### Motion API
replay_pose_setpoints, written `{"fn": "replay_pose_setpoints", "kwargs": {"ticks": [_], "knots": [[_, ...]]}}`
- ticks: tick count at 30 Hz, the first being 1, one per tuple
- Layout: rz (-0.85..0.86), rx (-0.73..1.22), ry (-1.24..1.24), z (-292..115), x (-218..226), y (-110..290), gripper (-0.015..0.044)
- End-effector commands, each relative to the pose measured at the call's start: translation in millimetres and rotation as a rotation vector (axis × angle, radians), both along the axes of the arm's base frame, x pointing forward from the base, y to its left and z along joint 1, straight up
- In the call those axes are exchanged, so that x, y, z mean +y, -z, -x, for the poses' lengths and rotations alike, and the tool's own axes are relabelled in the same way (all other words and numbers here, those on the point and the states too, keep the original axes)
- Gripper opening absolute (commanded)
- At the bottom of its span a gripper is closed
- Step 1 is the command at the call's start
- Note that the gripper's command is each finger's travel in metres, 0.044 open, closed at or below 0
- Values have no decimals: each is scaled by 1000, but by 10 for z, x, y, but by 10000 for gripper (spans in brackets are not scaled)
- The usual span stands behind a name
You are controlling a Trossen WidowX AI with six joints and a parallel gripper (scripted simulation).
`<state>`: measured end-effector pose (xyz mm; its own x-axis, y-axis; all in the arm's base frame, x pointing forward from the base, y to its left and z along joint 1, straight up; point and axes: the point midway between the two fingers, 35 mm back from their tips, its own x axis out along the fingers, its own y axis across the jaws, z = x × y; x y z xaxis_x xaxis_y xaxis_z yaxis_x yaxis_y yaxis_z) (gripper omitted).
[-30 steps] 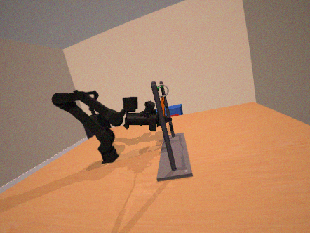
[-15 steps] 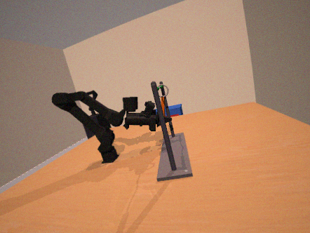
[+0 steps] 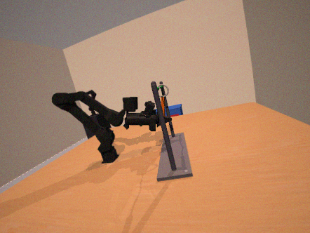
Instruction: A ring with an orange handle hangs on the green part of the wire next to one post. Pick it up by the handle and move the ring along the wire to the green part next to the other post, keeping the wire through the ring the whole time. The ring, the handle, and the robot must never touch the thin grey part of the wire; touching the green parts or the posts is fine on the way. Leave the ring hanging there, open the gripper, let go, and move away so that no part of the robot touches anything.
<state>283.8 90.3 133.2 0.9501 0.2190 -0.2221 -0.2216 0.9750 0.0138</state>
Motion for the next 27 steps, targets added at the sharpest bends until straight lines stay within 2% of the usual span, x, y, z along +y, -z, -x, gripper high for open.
{"fn": "replay_pose_setpoints", "kwargs": {"ticks": [1,17,27], "knots": [[-5,2,4,2,-5,8,-150],[-5,2,4,2,-5,8,-150],[0,0,0,0,0,0,113]]}}
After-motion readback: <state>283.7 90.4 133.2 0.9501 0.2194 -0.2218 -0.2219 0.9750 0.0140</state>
